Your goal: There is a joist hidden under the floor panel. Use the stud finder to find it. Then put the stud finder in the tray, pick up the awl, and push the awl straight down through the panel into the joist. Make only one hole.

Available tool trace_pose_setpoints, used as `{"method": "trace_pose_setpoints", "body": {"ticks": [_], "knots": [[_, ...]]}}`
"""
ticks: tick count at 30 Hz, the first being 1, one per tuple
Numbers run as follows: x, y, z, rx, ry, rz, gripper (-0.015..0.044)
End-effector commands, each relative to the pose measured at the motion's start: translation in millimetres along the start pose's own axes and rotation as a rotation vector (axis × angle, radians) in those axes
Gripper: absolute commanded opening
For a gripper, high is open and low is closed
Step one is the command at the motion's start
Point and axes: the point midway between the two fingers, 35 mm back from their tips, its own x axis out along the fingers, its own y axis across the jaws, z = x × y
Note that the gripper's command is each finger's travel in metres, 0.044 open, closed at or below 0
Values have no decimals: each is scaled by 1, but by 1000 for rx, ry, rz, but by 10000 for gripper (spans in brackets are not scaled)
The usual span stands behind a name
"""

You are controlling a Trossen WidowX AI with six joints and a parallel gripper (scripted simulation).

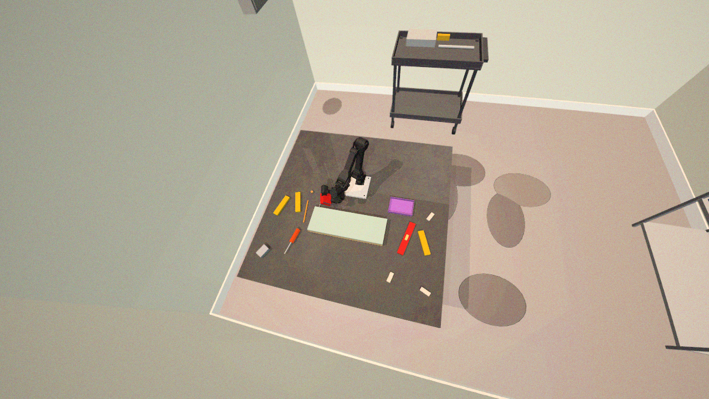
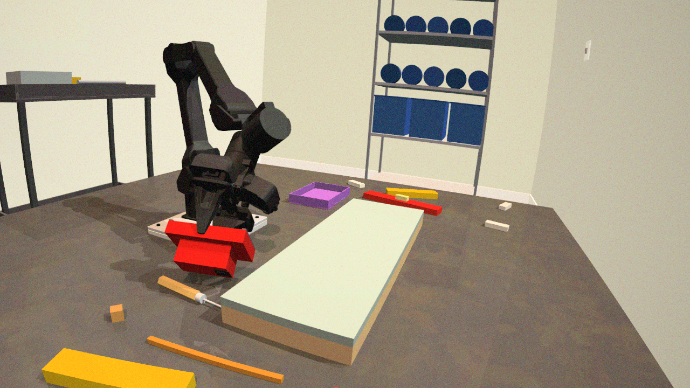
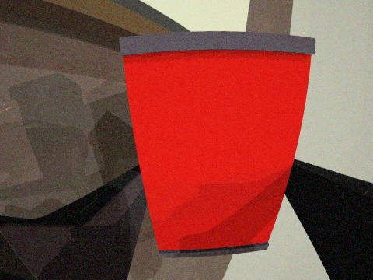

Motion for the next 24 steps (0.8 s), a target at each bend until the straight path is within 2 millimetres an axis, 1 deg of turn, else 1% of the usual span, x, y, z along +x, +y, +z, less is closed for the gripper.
{"method": "trace_pose_setpoints", "body": {"ticks": [1, 7, 24], "knots": [[-3, -4, -1, 22, -2, -41, 0], [1, 0, 0, 19, -2, -37, 0], [17, 20, 3, 17, -12, -32, 0]]}}
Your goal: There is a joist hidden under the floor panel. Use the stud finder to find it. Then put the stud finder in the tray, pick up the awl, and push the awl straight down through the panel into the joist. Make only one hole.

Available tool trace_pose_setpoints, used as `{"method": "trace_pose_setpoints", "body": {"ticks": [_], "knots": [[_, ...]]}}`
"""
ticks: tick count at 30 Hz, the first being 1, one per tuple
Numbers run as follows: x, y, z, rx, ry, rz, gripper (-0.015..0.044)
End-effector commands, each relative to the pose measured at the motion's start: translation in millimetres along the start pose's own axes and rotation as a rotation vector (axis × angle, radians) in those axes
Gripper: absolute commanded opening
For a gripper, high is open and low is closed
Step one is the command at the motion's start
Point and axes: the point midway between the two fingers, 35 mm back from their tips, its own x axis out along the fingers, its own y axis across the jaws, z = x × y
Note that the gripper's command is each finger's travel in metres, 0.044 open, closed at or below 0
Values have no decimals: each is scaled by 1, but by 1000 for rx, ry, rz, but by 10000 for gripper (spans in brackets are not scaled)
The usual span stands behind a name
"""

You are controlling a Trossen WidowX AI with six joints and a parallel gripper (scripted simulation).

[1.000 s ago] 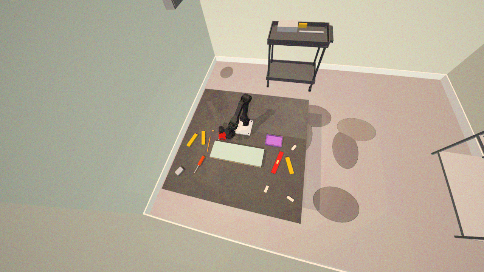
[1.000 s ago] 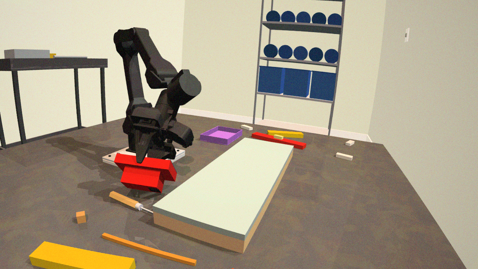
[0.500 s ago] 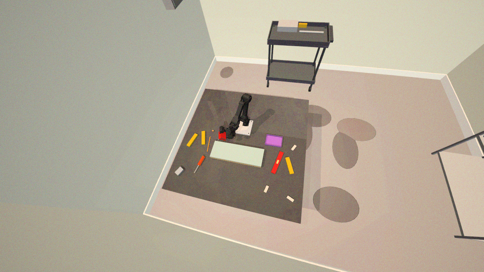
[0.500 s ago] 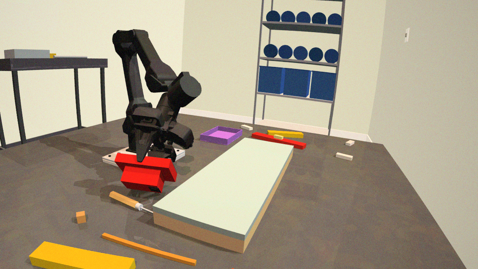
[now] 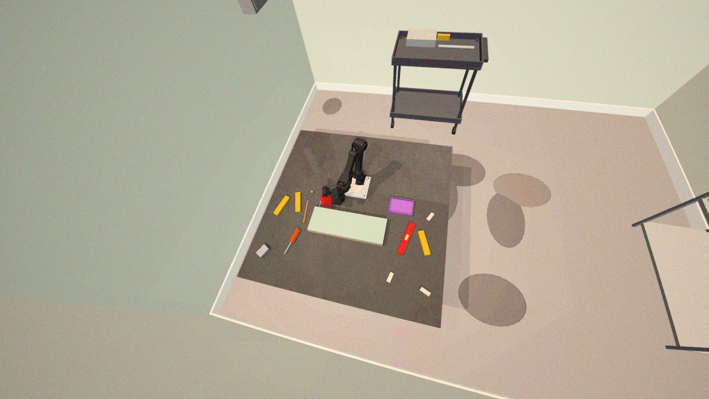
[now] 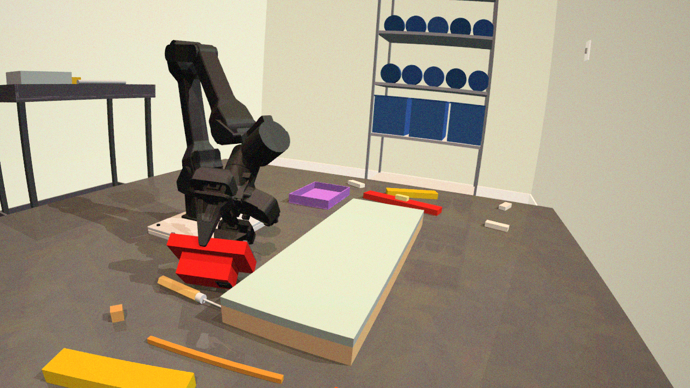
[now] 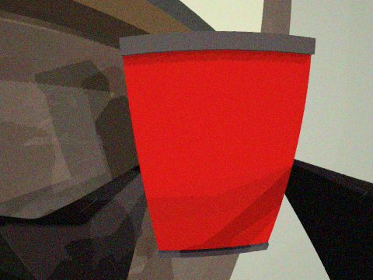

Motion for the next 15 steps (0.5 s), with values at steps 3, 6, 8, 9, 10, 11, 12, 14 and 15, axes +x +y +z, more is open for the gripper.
{"method": "trace_pose_setpoints", "body": {"ticks": [3, 6, 8, 9, 10, 11, 12, 14, 15], "knots": [[4, 6, 0, 0, 0, 0, 0], [3, 4, 0, 0, 0, 0, 52], [3, 4, 0, 0, 0, 0, 105], [3, 4, 0, 0, 0, 0, 131], [3, 4, 0, 0, 0, 0, 158], [3, 4, 0, 0, 0, 0, 184], [3, 4, 0, 0, 0, 0, 210], [3, 4, 0, 0, 0, 0, 263], [3, 4, 0, 0, 0, 0, 289]]}}
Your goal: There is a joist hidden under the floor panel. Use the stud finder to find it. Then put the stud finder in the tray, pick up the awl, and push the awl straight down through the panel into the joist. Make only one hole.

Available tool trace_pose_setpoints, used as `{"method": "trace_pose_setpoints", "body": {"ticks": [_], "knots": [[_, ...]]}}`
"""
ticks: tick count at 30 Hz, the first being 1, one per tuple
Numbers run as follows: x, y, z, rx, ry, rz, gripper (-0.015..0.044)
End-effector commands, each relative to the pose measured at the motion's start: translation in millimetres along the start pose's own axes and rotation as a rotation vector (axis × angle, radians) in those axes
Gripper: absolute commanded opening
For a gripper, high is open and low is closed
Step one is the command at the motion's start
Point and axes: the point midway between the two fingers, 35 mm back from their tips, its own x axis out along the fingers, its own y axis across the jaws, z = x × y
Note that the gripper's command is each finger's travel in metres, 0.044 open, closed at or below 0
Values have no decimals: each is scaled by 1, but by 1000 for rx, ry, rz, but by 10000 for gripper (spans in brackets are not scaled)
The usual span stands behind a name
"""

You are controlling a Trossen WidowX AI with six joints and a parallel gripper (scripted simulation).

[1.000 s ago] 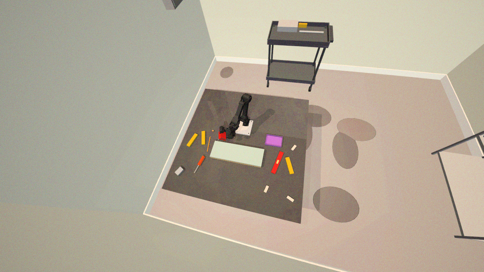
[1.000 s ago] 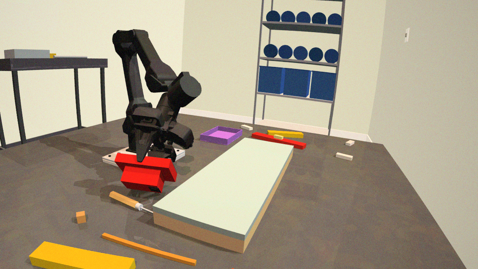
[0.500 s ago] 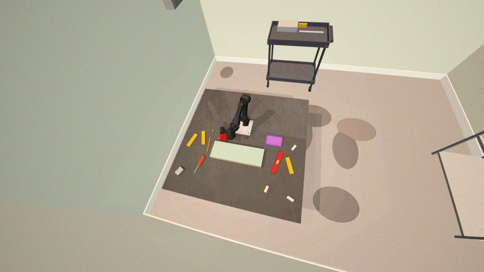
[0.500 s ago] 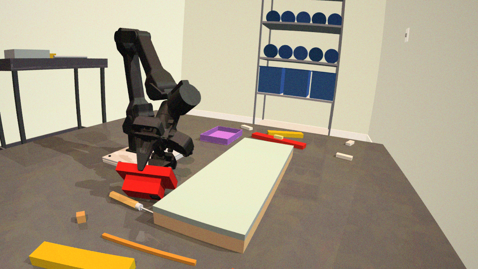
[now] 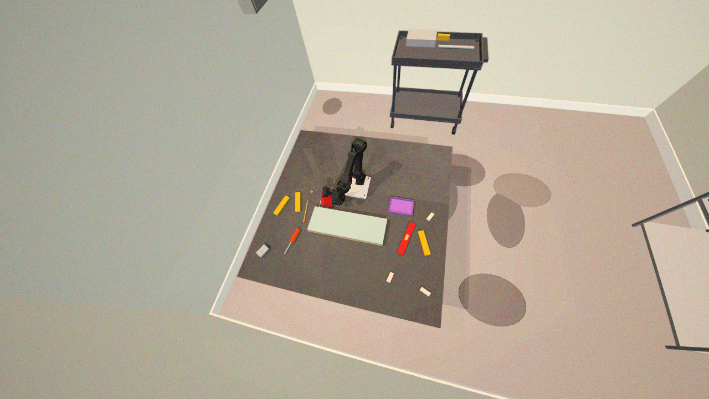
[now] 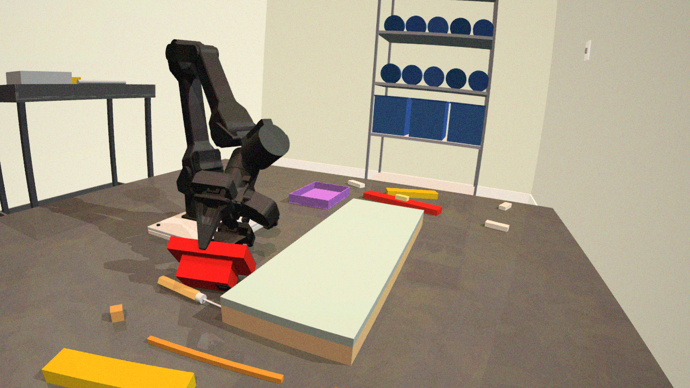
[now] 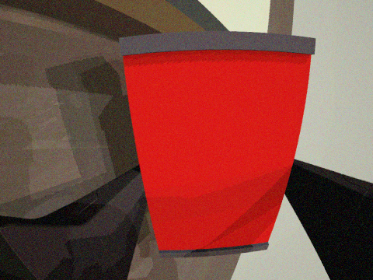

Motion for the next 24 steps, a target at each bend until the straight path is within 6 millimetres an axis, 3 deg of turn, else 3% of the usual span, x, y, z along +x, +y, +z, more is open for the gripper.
{"method": "trace_pose_setpoints", "body": {"ticks": [1, 6, 24], "knots": [[0, -1, 0, 2, -2, -2, 315], [0, -1, 0, 2, -2, -2, 440], [-20, 0, 1, 2, -1, 2, 440]]}}
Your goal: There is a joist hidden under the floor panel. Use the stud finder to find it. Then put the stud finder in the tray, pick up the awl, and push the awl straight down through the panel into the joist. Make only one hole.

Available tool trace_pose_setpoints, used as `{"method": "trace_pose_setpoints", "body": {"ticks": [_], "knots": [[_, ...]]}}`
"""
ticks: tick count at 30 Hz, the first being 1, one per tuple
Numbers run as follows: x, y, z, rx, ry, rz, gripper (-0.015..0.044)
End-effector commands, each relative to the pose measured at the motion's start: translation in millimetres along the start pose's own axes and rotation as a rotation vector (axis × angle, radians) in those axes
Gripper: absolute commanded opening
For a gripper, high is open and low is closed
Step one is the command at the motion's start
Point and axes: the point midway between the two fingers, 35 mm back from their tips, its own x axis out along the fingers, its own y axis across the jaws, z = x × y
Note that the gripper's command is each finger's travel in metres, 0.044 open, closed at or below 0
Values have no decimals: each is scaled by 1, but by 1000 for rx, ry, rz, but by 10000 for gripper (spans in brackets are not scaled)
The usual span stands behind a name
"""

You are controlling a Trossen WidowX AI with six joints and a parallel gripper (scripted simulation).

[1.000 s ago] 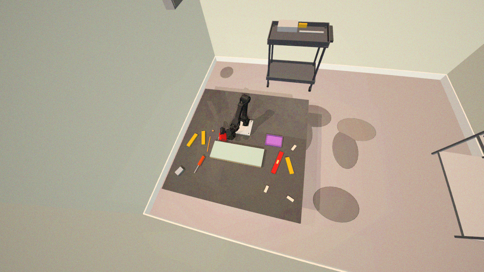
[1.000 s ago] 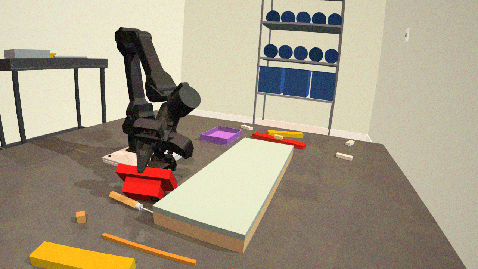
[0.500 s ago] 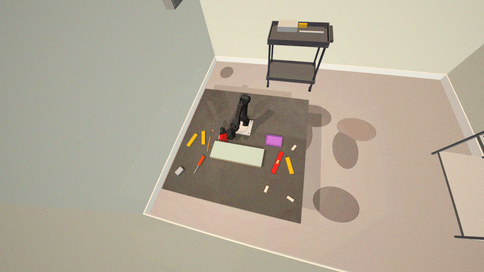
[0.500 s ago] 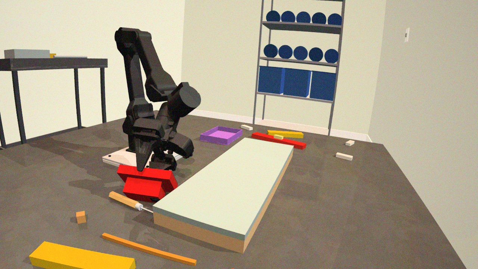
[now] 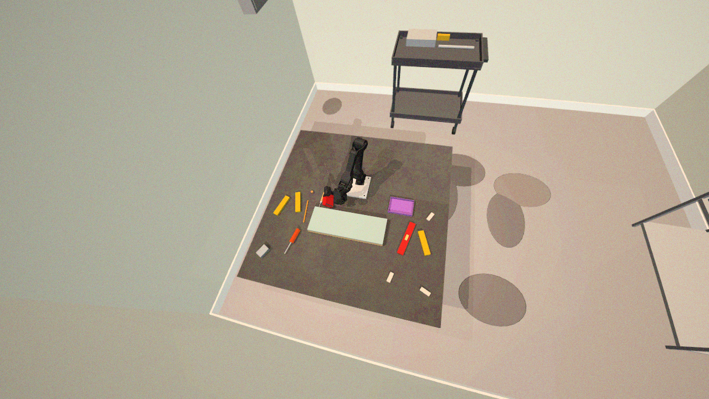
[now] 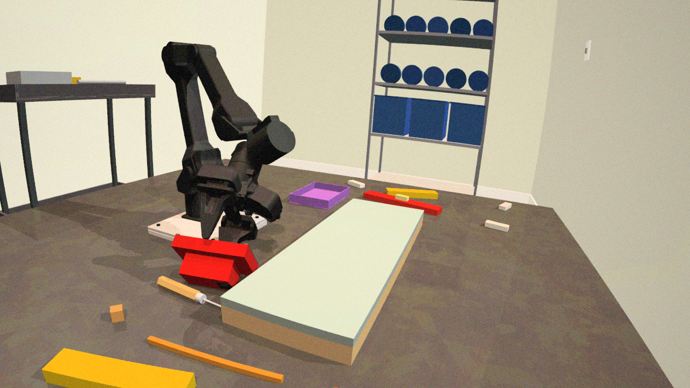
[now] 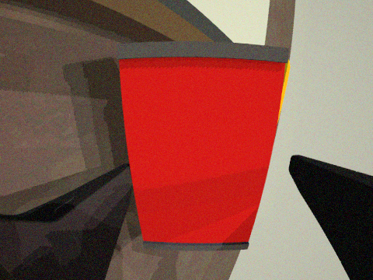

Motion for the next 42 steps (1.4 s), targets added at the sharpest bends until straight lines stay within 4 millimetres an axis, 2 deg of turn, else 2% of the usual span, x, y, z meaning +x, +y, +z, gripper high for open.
{"method": "trace_pose_setpoints", "body": {"ticks": [1, 8, 10, 13, 18, 20, 23, 24, 42], "knots": [[-6, -3, 0, 12, -2, -11, 440], [-15, -4, 0, 11, -1, -10, 440], [-23, -7, 2, 11, -2, -5, 440], [-47, -16, 5, 10, -1, 5, 440], [-103, -39, -4, 1, 0, 6, 440], [-111, -43, -7, -1, 0, 5, 440], [-111, -43, -7, -1, 0, 5, 440], [-88, -30, 1, -16, 7, 22, 440], [-88, -30, 1, -16, 7, 22, 440]]}}
